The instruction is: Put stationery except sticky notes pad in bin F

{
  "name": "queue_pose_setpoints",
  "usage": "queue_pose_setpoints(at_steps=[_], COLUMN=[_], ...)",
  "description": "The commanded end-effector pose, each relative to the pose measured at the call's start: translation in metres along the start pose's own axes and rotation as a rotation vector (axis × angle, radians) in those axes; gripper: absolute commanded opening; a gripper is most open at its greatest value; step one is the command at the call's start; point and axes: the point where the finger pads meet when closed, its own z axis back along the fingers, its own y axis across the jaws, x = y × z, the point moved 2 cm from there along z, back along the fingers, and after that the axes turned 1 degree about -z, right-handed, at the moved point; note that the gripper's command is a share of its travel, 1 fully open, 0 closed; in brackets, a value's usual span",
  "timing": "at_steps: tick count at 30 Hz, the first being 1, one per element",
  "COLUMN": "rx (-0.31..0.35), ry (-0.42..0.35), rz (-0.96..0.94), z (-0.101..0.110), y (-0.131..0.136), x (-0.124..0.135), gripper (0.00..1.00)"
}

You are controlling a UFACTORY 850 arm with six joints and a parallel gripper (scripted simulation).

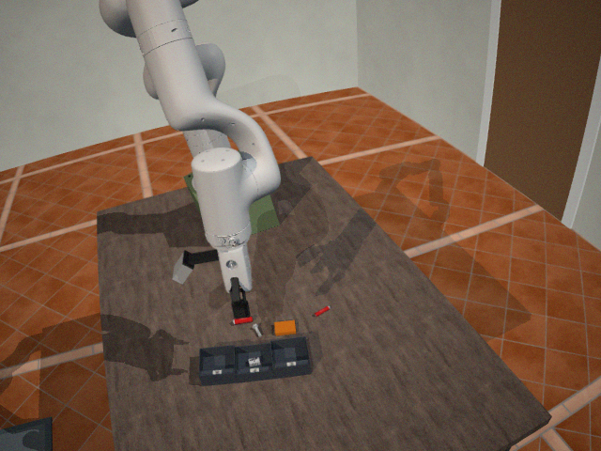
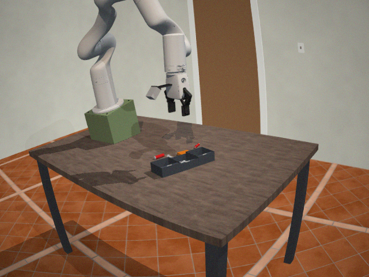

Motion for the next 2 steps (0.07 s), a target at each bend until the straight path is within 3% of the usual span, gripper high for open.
queue_pose_setpoints(at_steps=[1, 2], rx=[-0.002, -0.002], ry=[0.0, 0.0], rz=[0.0, 0.0], z=[0.0009, 0.0009], y=[-0.0009, -0.0009], x=[0.0001, 0.0001], gripper=[1.0, 1.0])
